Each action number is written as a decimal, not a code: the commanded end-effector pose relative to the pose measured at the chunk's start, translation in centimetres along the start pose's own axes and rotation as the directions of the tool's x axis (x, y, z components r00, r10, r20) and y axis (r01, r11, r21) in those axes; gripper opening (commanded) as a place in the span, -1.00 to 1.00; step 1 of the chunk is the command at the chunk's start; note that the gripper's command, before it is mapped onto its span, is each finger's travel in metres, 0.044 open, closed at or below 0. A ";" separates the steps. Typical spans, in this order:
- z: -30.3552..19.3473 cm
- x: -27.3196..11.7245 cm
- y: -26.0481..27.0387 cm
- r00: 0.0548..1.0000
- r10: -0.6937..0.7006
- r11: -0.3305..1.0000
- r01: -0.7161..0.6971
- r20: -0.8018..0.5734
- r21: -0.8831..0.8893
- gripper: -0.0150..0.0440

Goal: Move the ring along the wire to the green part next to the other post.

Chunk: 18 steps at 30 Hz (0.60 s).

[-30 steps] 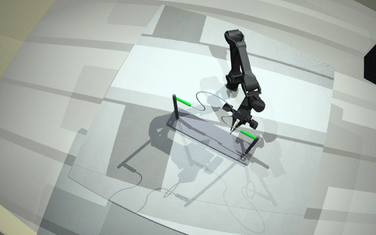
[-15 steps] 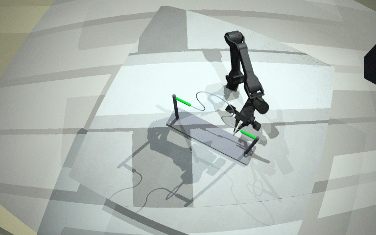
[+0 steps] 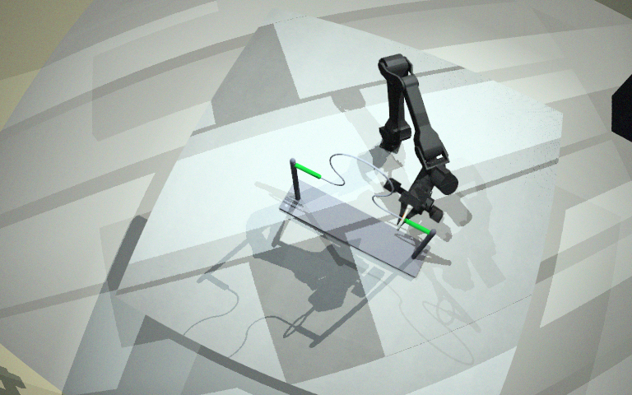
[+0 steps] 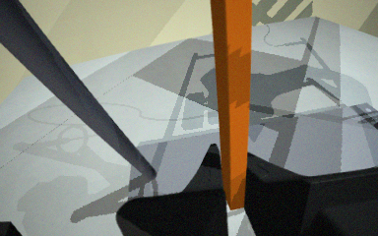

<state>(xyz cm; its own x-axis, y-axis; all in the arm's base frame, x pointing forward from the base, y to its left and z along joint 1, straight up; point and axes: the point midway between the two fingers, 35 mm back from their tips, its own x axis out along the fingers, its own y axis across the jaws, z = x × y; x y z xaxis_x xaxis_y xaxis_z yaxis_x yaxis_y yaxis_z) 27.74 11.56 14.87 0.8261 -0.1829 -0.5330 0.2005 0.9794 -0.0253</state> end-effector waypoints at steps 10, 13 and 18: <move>0.2 -0.2 1.4 1.000 -0.004 1.000 0.003 0.010 0.003 -1.00; 0.2 -0.2 1.7 1.000 -0.004 1.000 0.004 0.012 0.003 -1.00; 0.2 -0.3 2.2 1.000 -0.005 1.000 0.005 0.014 0.003 -1.00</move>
<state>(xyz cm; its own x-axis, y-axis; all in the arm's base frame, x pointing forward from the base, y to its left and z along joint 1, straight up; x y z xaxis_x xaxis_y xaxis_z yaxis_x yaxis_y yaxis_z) 27.93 13.35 14.90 0.8303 -0.1868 -0.5251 0.2026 0.9789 -0.0279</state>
